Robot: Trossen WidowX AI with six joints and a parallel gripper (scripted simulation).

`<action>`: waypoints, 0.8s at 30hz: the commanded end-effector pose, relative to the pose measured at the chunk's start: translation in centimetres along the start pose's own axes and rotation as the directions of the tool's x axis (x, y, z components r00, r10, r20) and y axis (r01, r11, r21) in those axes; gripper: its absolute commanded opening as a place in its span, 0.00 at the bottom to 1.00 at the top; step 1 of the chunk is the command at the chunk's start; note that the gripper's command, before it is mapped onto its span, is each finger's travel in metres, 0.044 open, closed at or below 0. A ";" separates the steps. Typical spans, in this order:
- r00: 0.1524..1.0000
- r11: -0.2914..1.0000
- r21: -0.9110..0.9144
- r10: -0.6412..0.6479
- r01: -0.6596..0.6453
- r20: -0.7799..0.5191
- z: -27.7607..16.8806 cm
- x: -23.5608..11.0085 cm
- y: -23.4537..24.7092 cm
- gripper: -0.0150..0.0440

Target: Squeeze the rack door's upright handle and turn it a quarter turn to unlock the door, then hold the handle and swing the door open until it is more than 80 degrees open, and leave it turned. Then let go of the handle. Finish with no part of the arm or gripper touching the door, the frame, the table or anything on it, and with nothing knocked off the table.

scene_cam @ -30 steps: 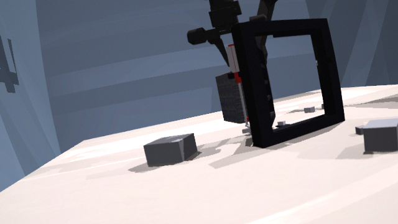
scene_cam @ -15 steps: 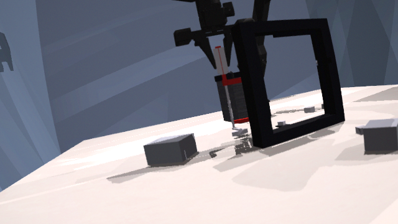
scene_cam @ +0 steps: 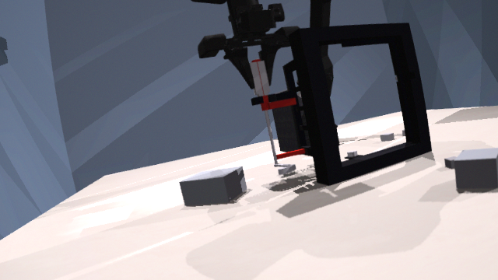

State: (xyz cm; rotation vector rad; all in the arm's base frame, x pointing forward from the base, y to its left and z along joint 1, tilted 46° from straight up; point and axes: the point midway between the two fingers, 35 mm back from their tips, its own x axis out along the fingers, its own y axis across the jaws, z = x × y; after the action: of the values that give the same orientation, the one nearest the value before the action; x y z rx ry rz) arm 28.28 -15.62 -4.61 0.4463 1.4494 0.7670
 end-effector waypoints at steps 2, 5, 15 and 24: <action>1.000 0.996 -0.087 -0.003 0.002 -0.007 0.3 0.0 -0.8 0.30; 1.000 0.991 -0.133 -0.003 0.002 -0.007 0.5 0.0 -1.4 0.30; 1.000 0.987 -0.161 -0.003 0.002 -0.007 0.6 0.0 -1.8 0.30; 1.000 0.987 -0.161 -0.003 0.002 -0.007 0.6 0.0 -1.8 0.43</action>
State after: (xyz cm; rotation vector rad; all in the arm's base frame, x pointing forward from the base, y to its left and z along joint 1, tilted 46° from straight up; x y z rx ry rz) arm 29.23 -16.81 -5.79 0.3296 1.3815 0.8664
